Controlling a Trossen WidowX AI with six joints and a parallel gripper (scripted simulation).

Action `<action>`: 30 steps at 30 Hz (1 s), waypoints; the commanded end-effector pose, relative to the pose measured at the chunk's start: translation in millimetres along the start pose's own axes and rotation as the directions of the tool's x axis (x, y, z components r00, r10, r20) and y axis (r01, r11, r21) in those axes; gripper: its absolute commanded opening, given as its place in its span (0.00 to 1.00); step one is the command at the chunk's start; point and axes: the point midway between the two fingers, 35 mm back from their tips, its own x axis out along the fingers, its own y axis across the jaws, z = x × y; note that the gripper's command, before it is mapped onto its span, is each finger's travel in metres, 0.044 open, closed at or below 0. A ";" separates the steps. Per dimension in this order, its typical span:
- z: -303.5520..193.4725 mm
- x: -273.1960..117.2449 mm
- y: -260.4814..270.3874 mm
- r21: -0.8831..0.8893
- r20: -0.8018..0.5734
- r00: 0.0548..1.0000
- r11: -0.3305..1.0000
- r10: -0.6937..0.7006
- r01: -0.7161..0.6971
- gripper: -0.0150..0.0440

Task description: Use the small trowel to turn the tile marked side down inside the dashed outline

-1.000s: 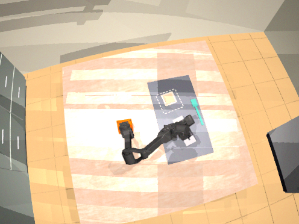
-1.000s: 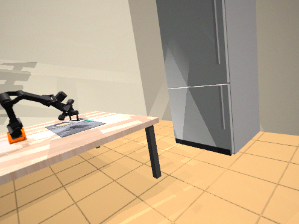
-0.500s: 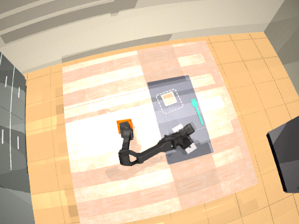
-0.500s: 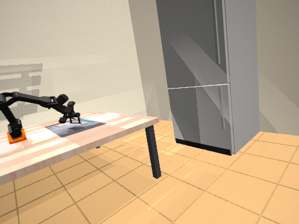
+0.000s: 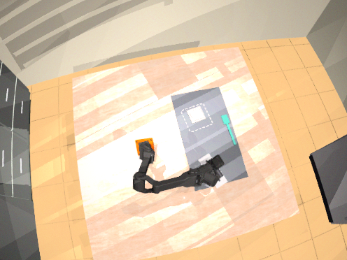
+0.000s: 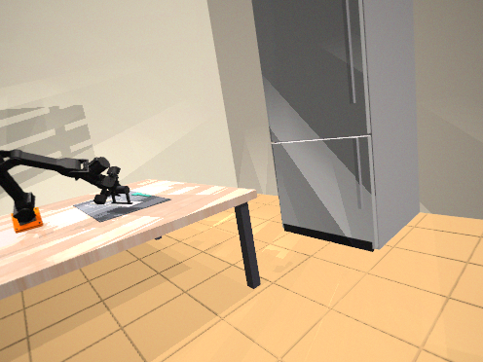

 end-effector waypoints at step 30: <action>6.6 17.7 -24.1 -0.013 0.005 1.000 1.000 0.026 -0.026 0.30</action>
